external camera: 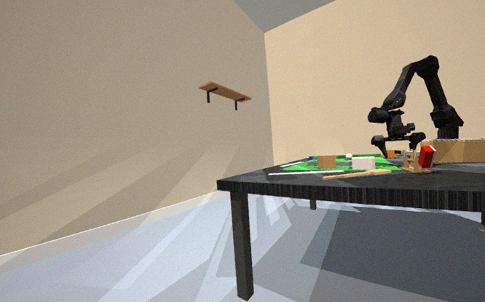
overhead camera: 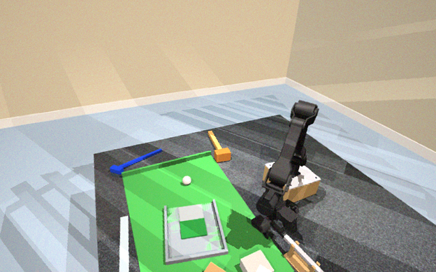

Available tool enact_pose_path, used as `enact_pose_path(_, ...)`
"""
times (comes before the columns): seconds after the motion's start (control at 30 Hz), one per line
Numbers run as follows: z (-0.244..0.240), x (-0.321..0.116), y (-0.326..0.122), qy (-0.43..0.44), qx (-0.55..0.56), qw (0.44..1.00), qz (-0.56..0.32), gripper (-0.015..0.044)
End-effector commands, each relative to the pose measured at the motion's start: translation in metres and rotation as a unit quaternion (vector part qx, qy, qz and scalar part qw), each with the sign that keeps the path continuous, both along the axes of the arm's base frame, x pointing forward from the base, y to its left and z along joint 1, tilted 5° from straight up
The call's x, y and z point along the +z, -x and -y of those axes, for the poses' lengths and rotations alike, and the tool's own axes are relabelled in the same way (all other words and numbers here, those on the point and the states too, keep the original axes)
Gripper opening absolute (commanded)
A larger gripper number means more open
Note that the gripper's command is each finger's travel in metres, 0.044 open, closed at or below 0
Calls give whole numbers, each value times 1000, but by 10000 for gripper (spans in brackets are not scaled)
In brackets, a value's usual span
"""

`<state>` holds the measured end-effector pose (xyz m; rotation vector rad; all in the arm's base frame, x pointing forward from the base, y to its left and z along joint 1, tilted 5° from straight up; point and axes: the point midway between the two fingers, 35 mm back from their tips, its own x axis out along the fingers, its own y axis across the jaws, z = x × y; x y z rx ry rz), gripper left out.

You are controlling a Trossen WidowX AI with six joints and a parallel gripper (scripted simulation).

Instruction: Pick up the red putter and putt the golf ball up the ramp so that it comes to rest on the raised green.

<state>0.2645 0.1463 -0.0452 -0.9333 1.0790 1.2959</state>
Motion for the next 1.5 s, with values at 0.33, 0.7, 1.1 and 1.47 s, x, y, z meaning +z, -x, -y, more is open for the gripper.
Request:
enact_pose_path(0.33, 0, -5, 1, 0, 0, 1000, -1, 256)
enact_pose_path(0.7, 0, -5, 1, 0, 0, 1000, -1, 7)
enact_pose_path(1.1, -2, 35, -6, 0, 0, 1000, -1, 0)
enact_pose_path(1.47, 0, 96, -5, 0, 0, 1000, -1, 0)
